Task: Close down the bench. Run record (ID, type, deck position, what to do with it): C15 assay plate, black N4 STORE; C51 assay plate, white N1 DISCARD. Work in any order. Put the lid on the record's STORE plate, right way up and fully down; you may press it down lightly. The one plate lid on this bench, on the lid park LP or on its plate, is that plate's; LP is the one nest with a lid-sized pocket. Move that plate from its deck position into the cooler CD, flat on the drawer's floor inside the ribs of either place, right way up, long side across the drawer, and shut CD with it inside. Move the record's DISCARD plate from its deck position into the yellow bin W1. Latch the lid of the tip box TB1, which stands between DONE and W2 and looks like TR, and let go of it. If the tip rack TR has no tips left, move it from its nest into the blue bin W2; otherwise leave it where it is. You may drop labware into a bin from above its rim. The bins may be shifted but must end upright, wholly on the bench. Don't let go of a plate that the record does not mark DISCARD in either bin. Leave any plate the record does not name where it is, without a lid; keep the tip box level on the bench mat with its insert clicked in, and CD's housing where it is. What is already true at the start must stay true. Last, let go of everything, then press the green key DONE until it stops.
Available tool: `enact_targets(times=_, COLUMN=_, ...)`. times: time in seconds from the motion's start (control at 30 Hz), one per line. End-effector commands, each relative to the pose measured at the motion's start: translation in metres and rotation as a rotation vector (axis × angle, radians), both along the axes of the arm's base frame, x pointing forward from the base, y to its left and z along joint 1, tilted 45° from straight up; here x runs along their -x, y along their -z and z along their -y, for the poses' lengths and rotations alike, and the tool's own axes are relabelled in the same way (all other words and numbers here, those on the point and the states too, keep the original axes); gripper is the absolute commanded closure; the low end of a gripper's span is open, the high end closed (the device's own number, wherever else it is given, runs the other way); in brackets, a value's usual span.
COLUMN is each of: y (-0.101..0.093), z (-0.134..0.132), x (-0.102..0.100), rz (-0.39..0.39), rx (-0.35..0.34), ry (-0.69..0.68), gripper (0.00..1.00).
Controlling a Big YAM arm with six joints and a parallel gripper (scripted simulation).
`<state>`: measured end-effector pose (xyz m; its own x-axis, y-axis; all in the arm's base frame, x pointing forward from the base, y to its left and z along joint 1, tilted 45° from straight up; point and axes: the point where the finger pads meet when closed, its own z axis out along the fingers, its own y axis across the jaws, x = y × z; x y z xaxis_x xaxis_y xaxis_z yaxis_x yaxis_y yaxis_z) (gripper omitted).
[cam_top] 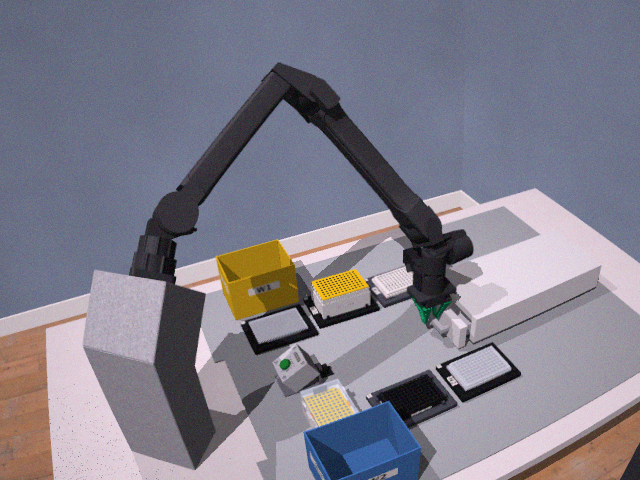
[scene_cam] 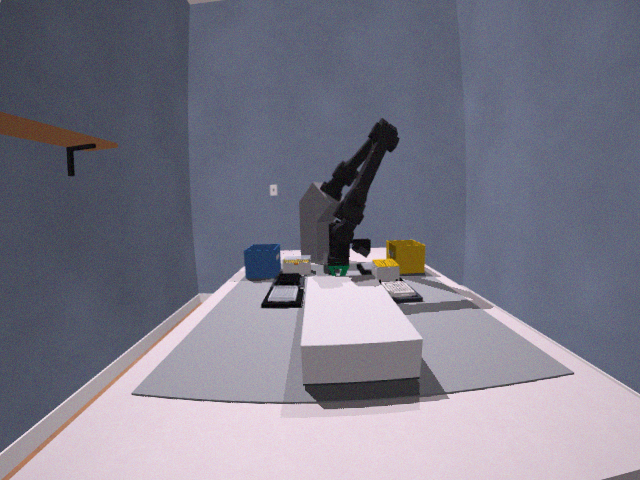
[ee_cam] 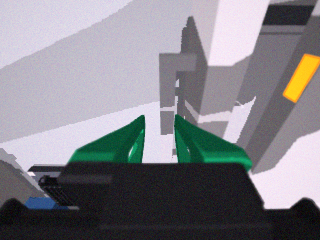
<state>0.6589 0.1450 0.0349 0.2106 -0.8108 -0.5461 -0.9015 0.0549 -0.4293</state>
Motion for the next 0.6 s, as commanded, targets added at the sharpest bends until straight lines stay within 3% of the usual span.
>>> enact_targets(times=0.0, y=-0.009, z=-0.013, x=-0.018, rz=0.048, rx=-0.004, ry=-0.014, gripper=0.7)
enact_targets(times=0.2, y=-0.008, z=-0.013, x=-0.015, rz=0.046, rx=-0.005, ry=-0.012, gripper=0.7)
enact_targets(times=0.27, y=0.006, z=-0.012, x=-0.001, rz=0.016, rx=-0.003, ry=-0.01, gripper=0.7)
enact_targets(times=0.37, y=-0.011, z=-0.013, x=0.0, rz=0.042, rx=-0.006, ry=-0.009, gripper=0.7)
enact_targets(times=0.57, y=-0.017, z=-0.013, x=0.003, rz=0.058, rx=-0.008, ry=-0.012, gripper=0.7)
